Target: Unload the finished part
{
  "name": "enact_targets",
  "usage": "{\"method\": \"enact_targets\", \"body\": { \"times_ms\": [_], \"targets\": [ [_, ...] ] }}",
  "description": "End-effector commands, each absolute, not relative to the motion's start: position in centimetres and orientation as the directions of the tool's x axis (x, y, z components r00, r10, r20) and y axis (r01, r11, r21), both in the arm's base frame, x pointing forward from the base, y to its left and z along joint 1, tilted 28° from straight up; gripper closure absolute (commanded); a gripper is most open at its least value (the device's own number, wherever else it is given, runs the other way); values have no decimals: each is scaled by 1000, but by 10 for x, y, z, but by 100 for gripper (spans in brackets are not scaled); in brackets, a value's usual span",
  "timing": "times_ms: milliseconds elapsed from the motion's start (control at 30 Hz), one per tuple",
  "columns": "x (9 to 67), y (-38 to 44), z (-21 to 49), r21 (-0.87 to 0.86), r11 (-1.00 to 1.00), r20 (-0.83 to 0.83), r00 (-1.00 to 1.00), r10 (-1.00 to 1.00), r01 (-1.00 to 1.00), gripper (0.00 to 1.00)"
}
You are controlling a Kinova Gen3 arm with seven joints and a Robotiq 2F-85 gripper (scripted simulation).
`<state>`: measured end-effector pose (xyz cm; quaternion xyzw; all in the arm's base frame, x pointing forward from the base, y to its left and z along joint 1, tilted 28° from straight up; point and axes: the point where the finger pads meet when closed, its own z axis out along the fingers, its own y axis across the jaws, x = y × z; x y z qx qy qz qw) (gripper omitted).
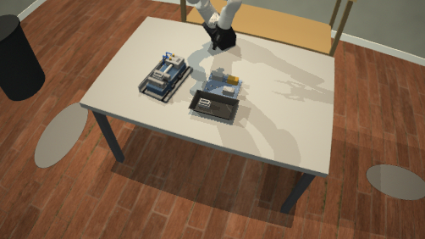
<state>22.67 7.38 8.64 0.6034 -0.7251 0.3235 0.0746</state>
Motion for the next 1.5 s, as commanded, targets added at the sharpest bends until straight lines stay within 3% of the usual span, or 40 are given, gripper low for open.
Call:
{"method": "enact_targets", "body": {
  "times_ms": [0, 633, 1467],
  "targets": [
    [238, 68, 89, -362, 121, 476, -295, -829, -924, 0],
    [310, 21, 114, -244, 219, 347, -296, -890, -945, 0],
    [369, -64, 158, -284, 237, 245, -309, -919, -929, 0]
  ]
}}
